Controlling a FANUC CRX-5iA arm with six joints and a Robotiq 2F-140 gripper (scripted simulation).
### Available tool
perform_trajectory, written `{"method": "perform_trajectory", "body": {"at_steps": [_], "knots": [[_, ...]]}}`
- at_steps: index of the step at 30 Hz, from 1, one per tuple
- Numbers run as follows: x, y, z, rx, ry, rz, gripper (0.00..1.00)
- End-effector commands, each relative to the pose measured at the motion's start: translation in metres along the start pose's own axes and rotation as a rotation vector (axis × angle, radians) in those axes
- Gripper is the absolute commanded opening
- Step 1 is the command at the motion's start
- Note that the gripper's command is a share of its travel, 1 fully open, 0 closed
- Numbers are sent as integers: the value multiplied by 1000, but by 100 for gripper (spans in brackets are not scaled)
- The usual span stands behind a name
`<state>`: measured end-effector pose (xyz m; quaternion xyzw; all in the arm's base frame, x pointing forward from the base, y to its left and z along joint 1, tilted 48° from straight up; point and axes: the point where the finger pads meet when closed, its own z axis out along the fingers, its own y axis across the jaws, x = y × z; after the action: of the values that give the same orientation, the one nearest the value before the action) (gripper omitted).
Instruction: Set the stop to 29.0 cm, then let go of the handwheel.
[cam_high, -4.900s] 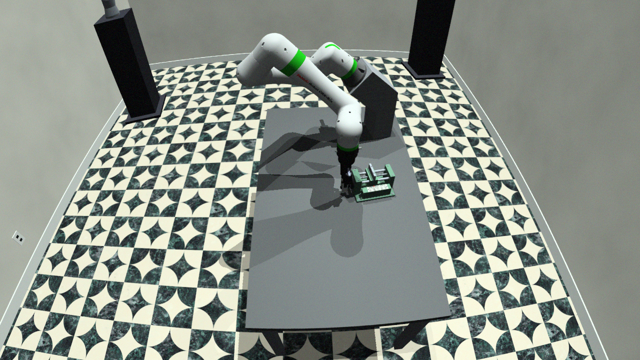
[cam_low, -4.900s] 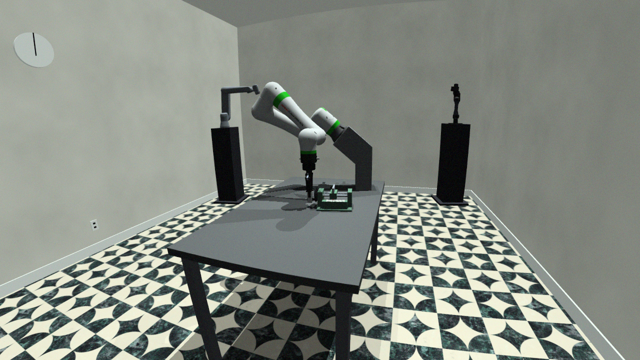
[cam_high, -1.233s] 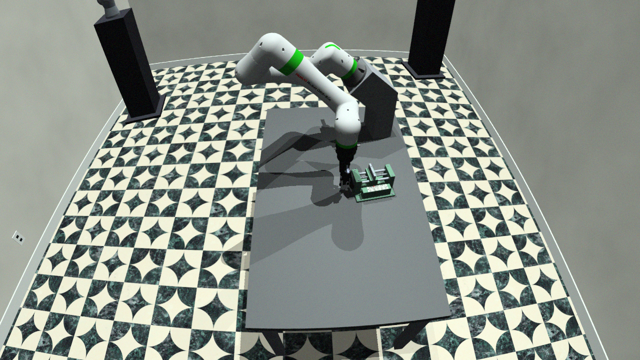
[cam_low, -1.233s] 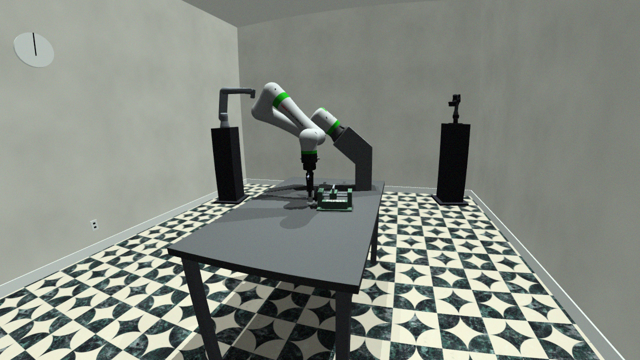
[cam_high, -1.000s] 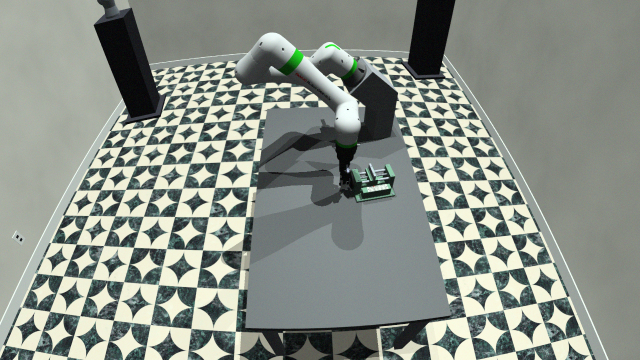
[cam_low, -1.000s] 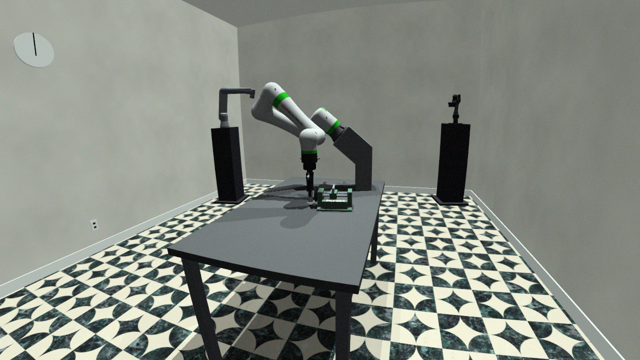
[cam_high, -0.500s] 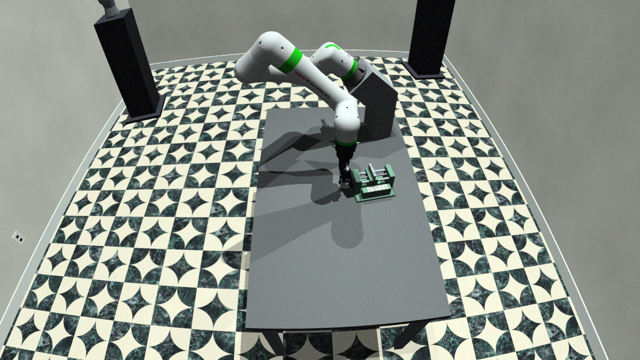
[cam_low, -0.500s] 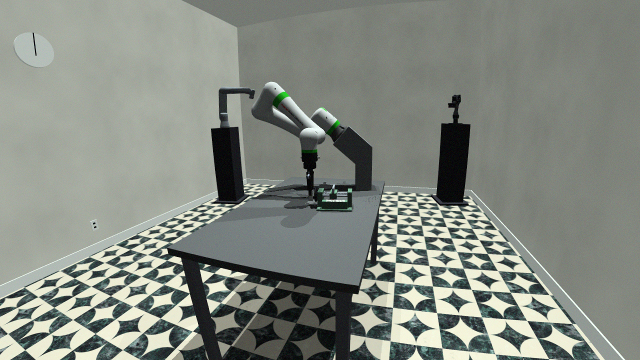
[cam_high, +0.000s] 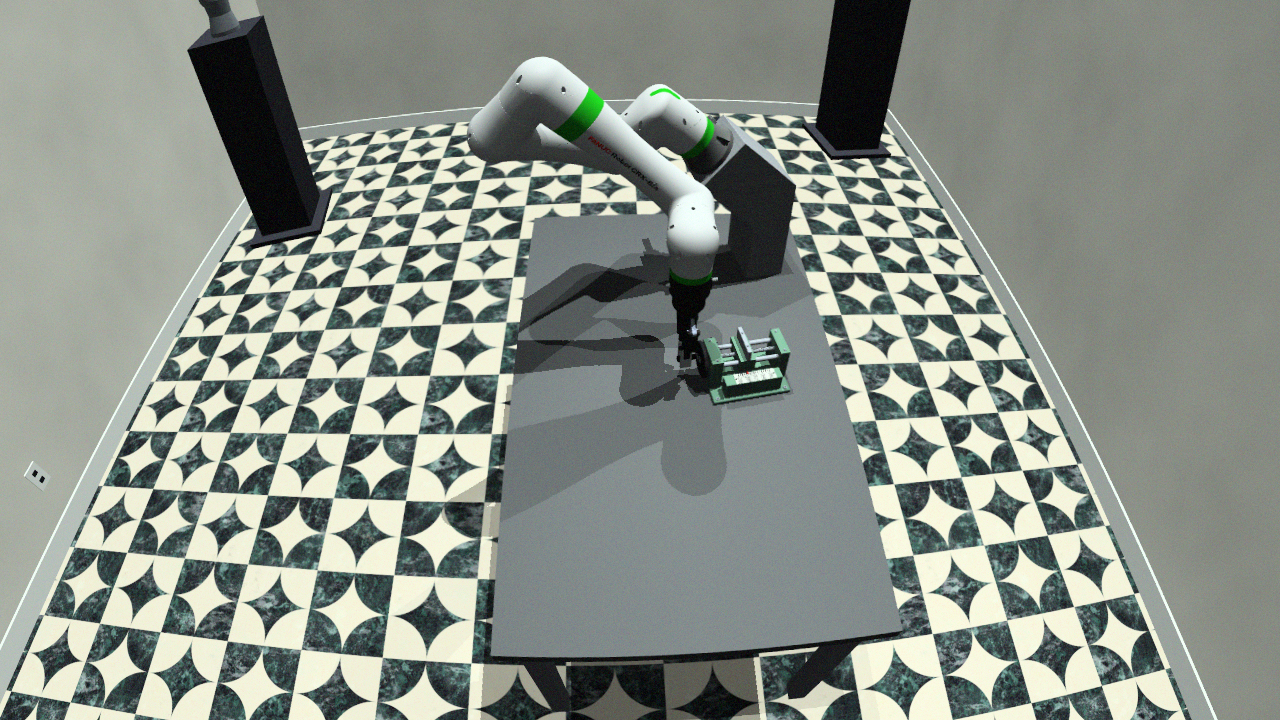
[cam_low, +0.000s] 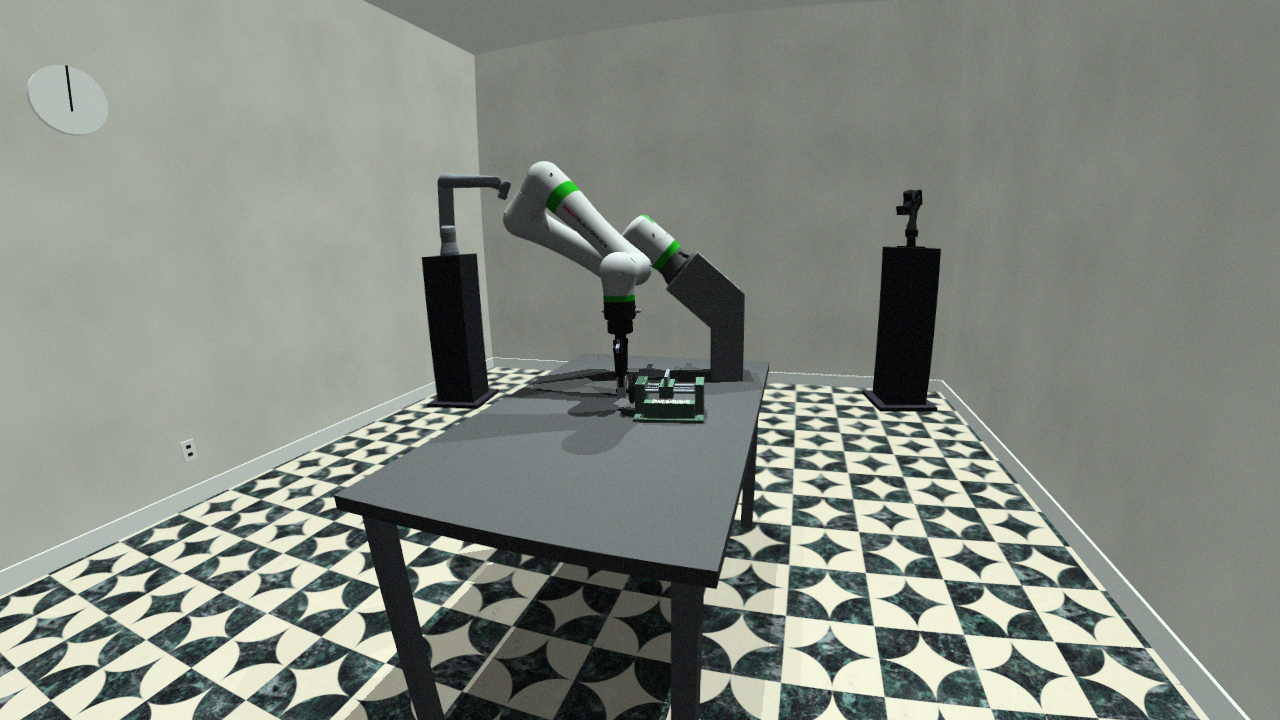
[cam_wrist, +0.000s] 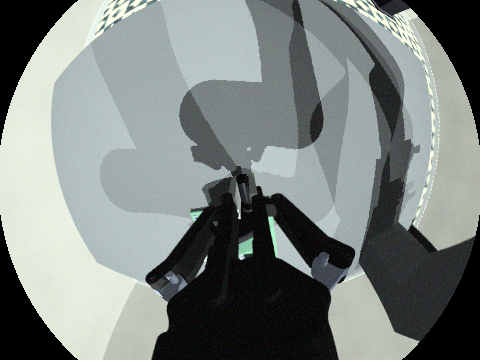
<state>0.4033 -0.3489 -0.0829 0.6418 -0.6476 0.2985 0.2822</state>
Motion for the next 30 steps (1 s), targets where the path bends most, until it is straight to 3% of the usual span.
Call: {"method": "perform_trajectory", "body": {"at_steps": [1,30], "knots": [[0,1,-2,0,0,0,4],[0,1,-33,0,0,0,4]]}}
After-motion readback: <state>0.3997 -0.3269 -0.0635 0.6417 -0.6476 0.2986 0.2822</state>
